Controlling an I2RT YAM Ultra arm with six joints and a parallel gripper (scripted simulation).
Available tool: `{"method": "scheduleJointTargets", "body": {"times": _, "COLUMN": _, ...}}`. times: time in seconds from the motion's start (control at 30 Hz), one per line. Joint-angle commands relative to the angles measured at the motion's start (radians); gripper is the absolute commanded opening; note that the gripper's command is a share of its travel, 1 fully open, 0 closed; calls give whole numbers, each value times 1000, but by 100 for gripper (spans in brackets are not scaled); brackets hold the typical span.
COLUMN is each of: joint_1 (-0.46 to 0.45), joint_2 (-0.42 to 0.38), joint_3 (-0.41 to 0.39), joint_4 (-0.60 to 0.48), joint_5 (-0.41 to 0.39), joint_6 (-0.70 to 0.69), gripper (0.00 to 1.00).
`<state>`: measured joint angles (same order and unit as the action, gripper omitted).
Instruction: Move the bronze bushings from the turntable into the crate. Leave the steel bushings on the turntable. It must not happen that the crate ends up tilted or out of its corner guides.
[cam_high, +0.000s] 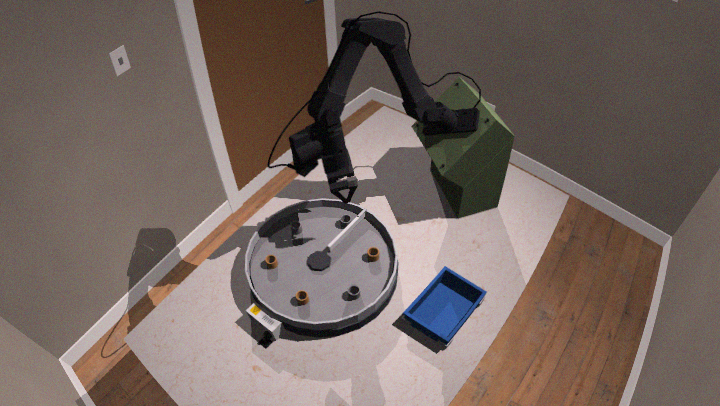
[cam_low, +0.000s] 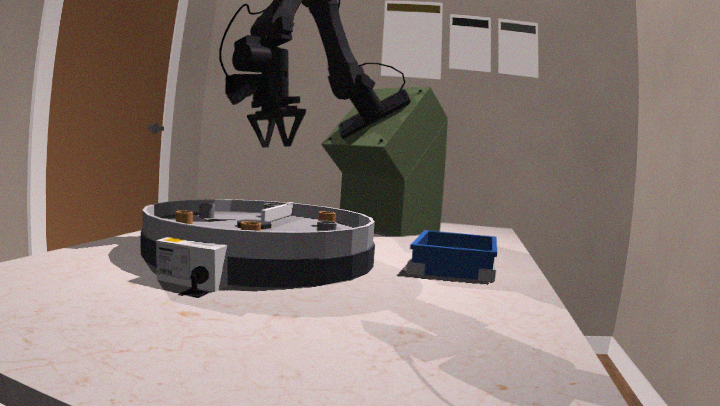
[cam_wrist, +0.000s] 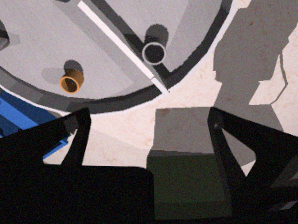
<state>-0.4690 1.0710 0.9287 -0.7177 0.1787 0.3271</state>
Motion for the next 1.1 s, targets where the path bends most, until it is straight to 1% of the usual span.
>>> {"method": "scheduleJointTargets", "body": {"times": 0.0, "joint_1": 15, "joint_2": -44, "joint_3": 30, "joint_4": 73, "joint_5": 66, "joint_6": 76, "gripper": 100}}
{"method": "scheduleJointTargets", "body": {"times": 0.07, "joint_1": 18, "joint_2": -40, "joint_3": 30, "joint_4": 75, "joint_5": 73, "joint_6": 77, "gripper": 100}}
{"method": "scheduleJointTargets", "body": {"times": 0.1, "joint_1": 20, "joint_2": -17, "joint_3": 29, "joint_4": 78, "joint_5": 76, "joint_6": 77, "gripper": 100}}
{"method": "scheduleJointTargets", "body": {"times": 0.13, "joint_1": 21, "joint_2": -11, "joint_3": 29, "joint_4": 80, "joint_5": 78, "joint_6": 77, "gripper": 100}}
{"method": "scheduleJointTargets", "body": {"times": 0.6, "joint_1": 17, "joint_2": -7, "joint_3": 30, "joint_4": 83, "joint_5": 81, "joint_6": 74, "gripper": 100}}
{"method": "scheduleJointTargets", "body": {"times": 0.63, "joint_1": 17, "joint_2": -7, "joint_3": 30, "joint_4": 83, "joint_5": 81, "joint_6": 74, "gripper": 11}}
{"method": "scheduleJointTargets", "body": {"times": 1.07, "joint_1": 17, "joint_2": -7, "joint_3": 30, "joint_4": 83, "joint_5": 82, "joint_6": 74, "gripper": 11}}
